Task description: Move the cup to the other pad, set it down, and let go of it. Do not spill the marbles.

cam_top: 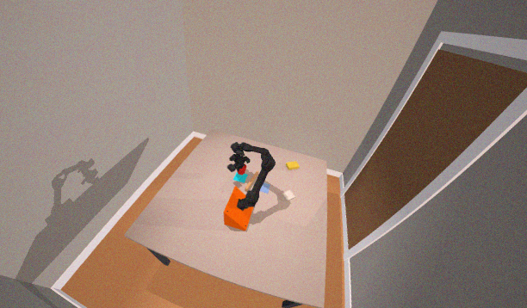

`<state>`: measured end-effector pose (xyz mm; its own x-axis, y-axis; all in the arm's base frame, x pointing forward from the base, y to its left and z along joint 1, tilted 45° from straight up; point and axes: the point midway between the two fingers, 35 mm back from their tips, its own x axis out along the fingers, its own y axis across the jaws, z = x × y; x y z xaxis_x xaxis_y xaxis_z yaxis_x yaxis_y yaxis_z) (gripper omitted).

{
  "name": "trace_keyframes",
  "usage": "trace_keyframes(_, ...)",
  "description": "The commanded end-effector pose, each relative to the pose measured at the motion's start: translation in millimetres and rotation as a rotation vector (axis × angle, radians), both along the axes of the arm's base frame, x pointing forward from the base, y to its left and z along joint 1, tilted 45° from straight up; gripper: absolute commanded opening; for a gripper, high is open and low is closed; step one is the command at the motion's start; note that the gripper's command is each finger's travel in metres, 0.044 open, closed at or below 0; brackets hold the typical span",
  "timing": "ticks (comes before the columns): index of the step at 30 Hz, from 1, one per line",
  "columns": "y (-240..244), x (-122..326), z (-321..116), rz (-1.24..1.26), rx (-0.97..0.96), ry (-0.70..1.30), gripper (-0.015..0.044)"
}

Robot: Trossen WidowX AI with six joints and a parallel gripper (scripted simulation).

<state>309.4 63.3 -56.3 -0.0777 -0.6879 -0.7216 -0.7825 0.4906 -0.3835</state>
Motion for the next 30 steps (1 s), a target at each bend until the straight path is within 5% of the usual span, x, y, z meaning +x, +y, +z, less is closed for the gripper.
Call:
trace_keyframes(1,-5.2,-1.2,-6.5,0.002,-0.004,0.008,0.0000)
trace_keyframes(30,-39.6,-5.6,-43.4,0.002,-0.007,0.008,0.0000)
